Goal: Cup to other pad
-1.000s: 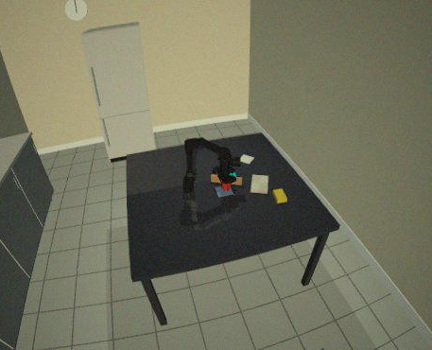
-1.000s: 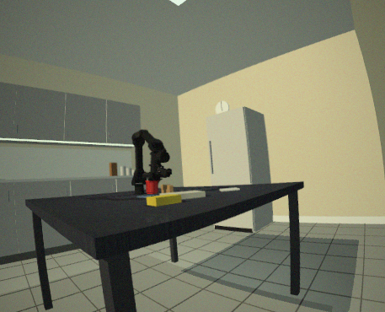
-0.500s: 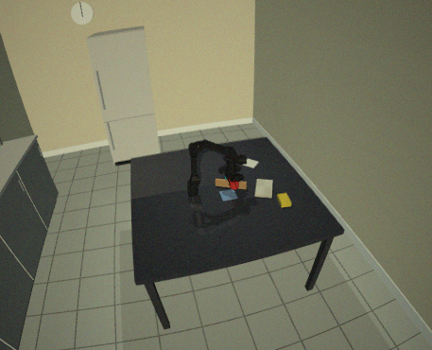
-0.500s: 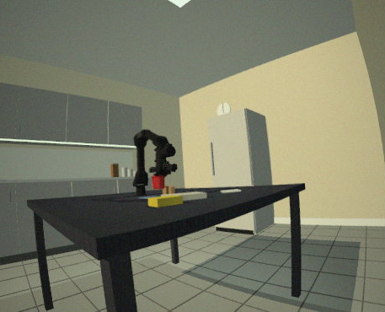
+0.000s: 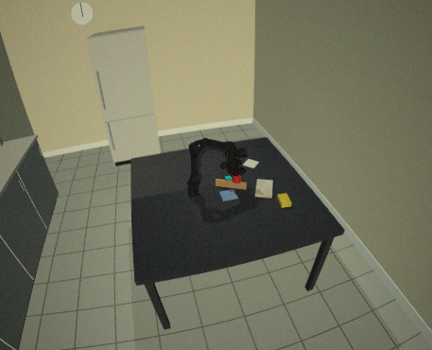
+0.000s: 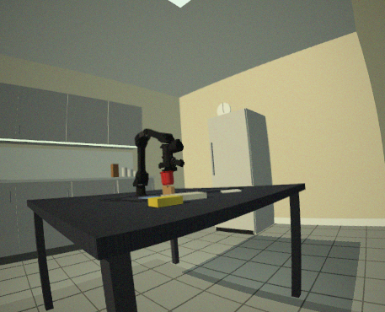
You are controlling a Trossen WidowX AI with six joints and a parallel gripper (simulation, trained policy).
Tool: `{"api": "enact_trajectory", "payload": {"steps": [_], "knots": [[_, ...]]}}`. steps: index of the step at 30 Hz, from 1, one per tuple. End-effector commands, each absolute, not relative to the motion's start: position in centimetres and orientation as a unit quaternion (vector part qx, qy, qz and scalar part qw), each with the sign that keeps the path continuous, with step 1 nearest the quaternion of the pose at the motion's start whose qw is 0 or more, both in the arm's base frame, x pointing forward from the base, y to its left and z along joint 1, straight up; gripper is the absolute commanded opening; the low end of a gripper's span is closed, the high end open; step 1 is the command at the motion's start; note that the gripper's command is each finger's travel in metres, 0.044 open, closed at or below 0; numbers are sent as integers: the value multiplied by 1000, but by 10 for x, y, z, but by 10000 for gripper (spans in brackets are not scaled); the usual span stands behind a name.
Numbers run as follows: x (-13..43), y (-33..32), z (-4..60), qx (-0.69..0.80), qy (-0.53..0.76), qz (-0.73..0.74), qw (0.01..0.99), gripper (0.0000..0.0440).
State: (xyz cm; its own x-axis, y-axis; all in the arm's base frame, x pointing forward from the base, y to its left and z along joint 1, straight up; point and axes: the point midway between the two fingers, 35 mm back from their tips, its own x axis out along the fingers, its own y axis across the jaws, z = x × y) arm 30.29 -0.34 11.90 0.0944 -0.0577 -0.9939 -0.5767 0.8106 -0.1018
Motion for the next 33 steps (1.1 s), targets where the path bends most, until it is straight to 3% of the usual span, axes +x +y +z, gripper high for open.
{"api": "enact_trajectory", "payload": {"steps": [1,33], "knots": [[310,7,120,-247,639,191,703,0],[325,102,81,-278,605,229,710,0]]}}
